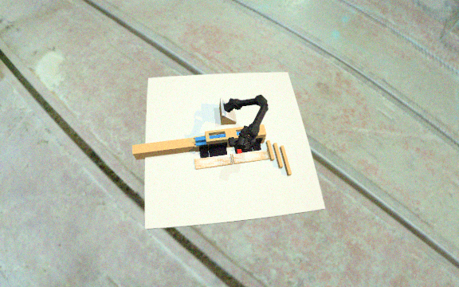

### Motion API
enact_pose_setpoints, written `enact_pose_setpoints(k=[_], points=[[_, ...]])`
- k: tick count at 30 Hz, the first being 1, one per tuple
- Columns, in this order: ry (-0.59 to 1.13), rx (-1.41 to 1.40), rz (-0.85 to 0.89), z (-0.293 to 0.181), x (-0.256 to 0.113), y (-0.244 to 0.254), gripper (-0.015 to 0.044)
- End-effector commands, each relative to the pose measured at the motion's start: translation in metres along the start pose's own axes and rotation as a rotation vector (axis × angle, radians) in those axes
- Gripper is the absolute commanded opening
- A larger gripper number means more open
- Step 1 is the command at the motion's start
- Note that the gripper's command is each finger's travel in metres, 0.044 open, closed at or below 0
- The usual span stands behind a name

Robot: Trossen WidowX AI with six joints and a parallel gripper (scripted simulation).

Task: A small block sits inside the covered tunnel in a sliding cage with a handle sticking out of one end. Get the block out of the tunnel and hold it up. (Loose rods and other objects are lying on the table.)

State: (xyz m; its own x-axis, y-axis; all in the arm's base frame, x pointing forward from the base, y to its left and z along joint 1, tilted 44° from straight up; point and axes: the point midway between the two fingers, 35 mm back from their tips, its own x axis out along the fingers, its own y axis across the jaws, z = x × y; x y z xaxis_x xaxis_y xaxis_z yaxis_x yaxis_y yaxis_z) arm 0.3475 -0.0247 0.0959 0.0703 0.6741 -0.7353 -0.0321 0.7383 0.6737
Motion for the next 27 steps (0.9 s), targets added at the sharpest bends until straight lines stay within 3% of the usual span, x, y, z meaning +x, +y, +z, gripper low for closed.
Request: enact_pose_setpoints(k=[1,27], points=[[0.002,0.005,0.005,0.000,0.009,0.000,0.0440],[0.001,0.005,0.004,0.003,0.052,0.001,0.0440]])
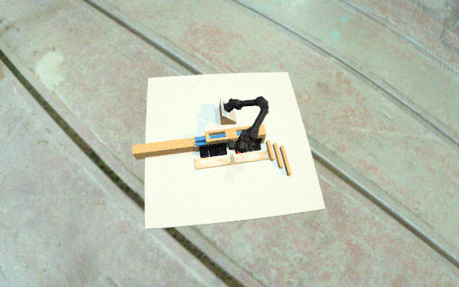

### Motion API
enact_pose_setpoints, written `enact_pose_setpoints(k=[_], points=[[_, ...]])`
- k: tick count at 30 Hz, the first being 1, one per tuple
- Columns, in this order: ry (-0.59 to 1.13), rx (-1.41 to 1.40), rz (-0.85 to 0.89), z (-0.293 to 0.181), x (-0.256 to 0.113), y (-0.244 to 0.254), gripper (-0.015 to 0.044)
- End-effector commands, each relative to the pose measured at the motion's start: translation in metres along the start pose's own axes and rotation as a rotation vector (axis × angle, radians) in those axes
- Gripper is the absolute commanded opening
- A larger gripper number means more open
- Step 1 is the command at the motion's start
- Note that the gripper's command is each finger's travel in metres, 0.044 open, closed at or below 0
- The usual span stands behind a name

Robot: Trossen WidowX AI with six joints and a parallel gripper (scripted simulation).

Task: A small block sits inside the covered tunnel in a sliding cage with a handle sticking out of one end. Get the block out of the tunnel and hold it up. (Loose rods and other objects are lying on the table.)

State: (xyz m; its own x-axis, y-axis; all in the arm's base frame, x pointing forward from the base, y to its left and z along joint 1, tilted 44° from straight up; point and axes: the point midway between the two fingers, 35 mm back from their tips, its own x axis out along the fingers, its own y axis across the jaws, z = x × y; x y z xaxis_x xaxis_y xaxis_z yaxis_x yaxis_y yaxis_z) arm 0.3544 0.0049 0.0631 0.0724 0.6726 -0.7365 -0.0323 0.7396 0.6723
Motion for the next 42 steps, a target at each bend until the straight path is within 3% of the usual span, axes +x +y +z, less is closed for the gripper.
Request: enact_pose_setpoints(k=[1,42], points=[[0.003,0.005,0.006,-0.001,0.009,0.001,0.0440],[0.003,0.004,0.018,-0.010,0.075,0.007,0.0440]])
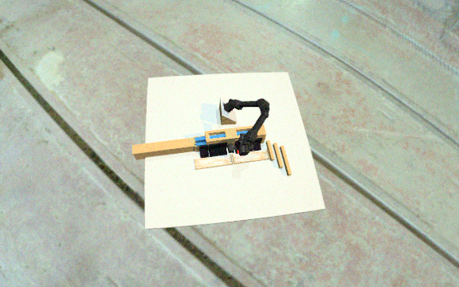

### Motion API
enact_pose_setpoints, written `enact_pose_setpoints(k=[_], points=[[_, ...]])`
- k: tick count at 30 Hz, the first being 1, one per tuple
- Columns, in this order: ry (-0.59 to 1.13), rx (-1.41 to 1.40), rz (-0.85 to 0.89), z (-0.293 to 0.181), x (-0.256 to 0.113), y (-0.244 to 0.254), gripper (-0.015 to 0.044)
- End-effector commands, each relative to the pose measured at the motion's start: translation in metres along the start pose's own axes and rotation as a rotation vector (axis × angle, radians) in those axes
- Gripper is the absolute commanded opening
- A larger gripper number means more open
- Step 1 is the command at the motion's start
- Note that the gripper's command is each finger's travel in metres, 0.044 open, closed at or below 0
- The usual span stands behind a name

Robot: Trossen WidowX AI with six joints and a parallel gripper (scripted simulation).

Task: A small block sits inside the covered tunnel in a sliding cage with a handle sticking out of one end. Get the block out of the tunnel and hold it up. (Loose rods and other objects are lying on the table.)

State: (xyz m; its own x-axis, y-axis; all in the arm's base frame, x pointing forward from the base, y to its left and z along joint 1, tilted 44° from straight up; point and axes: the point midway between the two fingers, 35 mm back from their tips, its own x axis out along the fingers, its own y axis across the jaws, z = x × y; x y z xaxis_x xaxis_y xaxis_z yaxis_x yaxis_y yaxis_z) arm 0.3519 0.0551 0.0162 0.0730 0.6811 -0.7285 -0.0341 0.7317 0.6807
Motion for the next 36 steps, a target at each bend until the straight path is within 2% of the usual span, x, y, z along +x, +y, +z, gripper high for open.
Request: enact_pose_setpoints(k=[1,7,19,25,28,36], points=[[0.004,0.005,0.007,-0.003,0.008,0.002,0.0440],[0.004,0.005,0.010,-0.005,0.016,0.003,0.0440],[0.001,0.000,0.004,-0.003,0.011,0.001,0.0125],[0.001,0.000,0.004,-0.003,0.011,0.001,0.0085],[0.001,0.000,0.002,-0.002,0.006,0.001,0.0006],[0.001,0.002,-0.005,0.004,-0.026,-0.003,0.0000]])
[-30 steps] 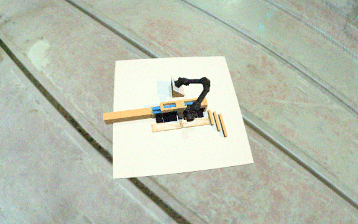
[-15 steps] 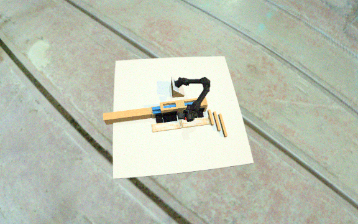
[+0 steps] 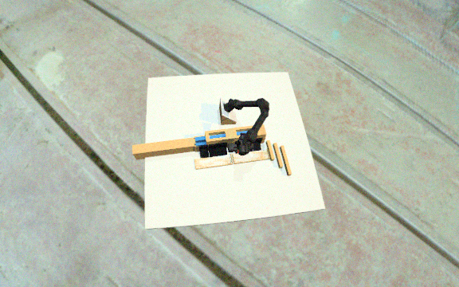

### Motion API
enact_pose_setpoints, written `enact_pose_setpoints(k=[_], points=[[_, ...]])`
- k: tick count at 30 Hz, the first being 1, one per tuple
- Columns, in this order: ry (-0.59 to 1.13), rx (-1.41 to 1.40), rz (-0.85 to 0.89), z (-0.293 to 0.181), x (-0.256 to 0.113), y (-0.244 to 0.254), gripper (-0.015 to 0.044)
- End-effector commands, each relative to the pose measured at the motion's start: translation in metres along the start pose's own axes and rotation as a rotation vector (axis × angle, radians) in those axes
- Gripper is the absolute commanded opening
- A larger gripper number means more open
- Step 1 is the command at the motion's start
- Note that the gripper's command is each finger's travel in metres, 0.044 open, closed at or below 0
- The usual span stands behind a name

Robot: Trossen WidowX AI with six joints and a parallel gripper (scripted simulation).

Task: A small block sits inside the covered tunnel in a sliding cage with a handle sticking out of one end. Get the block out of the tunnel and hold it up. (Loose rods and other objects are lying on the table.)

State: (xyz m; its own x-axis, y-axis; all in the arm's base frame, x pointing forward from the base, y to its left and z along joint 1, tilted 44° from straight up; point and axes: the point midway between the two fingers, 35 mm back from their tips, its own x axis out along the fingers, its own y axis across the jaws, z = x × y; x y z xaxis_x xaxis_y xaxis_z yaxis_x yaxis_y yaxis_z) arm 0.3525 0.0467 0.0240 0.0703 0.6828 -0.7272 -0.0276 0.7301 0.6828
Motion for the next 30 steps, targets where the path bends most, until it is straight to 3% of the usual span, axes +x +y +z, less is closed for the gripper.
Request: enact_pose_setpoints(k=[1,26,30], points=[[-0.001,-0.005,-0.008,0.004,-0.019,-0.002,0.0000],[0.004,-0.001,0.000,-0.006,-0.135,0.001,0.0000],[-0.011,0.006,0.001,-0.003,-0.130,-0.001,0.0000]])
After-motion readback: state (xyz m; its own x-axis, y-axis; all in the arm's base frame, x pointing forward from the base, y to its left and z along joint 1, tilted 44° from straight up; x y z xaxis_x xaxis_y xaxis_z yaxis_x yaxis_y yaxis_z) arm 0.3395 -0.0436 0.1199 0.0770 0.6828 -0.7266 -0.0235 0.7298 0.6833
